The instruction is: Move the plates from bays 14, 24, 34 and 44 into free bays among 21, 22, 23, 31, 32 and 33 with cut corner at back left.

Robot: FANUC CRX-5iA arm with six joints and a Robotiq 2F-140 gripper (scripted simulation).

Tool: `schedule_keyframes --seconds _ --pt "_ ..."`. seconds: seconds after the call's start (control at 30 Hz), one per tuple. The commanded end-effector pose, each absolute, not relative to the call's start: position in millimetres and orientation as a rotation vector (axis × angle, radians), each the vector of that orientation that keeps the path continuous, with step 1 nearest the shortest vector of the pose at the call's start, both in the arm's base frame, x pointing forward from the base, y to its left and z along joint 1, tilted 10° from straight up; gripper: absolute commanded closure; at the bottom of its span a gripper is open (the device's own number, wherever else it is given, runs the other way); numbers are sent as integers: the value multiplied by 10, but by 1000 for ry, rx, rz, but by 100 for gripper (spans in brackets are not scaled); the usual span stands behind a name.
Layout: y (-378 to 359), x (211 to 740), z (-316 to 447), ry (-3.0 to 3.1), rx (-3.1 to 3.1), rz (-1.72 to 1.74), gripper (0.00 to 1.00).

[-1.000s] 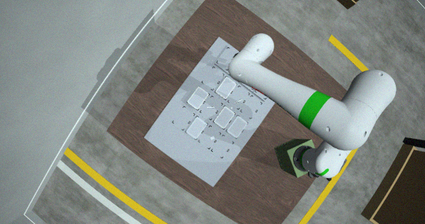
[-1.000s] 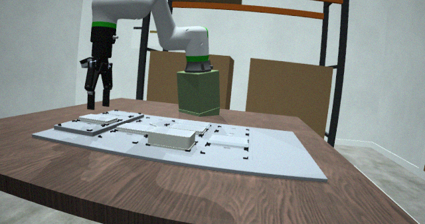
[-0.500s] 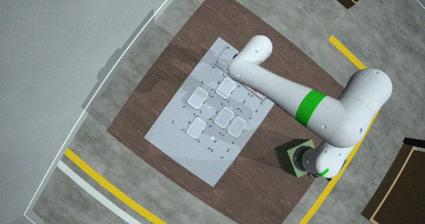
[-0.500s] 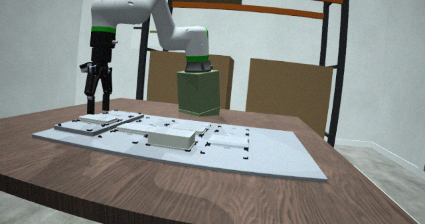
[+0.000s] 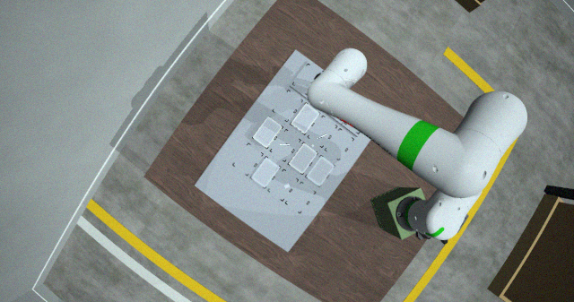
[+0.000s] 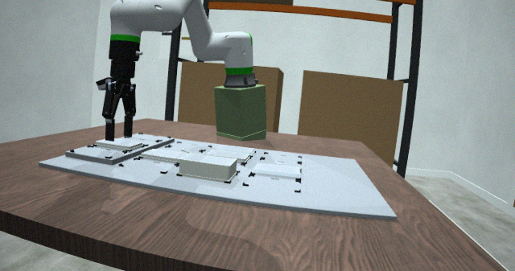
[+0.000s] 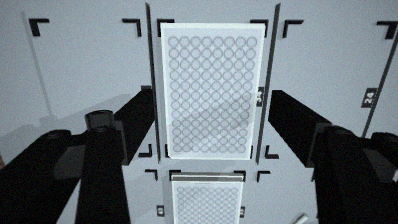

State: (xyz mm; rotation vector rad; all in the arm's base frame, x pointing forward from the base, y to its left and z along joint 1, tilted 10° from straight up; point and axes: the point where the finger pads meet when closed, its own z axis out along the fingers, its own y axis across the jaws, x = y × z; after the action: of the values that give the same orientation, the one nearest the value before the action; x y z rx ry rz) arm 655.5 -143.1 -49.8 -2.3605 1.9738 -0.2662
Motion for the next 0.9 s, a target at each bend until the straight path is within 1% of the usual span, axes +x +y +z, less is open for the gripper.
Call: schedule_keyframes --seconds 0.0,0.87 --pt "-1432 6562 -487 1973 -2360 -269 30" --pt "-1446 6596 -683 1973 -2360 -269 30"
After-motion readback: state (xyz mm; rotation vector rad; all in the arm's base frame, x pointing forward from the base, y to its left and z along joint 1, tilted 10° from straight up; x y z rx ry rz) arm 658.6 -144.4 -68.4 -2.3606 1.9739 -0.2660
